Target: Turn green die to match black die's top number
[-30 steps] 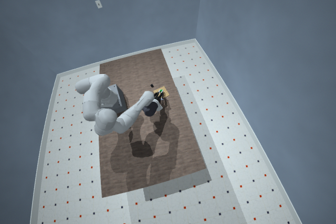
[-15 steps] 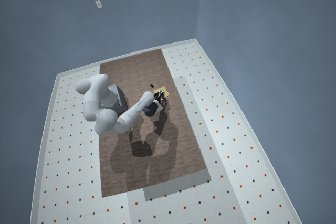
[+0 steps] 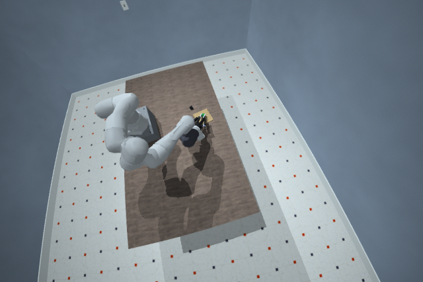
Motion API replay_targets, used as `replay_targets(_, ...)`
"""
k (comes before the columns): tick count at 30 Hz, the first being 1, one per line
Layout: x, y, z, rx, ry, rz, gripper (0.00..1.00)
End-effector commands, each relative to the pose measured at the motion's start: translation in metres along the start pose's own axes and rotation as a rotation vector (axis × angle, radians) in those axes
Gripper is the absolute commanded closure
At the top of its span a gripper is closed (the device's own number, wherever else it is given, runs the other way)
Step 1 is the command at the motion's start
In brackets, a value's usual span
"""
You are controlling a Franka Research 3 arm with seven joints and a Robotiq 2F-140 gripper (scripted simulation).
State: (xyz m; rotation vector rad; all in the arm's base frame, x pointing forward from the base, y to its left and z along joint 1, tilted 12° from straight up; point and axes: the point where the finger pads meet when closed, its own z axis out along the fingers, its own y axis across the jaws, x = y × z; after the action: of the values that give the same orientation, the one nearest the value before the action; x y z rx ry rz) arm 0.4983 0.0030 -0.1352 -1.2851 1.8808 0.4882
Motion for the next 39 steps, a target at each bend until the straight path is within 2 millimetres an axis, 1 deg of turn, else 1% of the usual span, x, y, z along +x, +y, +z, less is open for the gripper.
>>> replay_targets(1, -0.0002, 0.0016, 0.0013, -0.005, -0.001, -0.008, 0.87)
replay_targets(30, -0.0002, 0.0016, 0.0013, -0.005, -0.001, -0.008, 0.87)
replay_targets(31, -0.0002, 0.0016, 0.0013, -0.005, -0.001, -0.008, 0.85)
replay_targets(33, -0.0002, 0.0016, 0.0013, -0.005, -0.001, -0.008, 0.85)
replay_targets(34, -0.0002, 0.0016, 0.0013, -0.005, -0.001, -0.008, 0.83)
replay_targets(36, -0.0002, 0.0016, 0.0013, -0.005, -0.001, -0.008, 0.83)
replay_targets(37, -0.0002, 0.0016, 0.0013, -0.005, -0.001, -0.008, 0.80)
replay_targets(39, -0.0002, 0.0016, 0.0013, -0.005, -0.001, -0.008, 0.80)
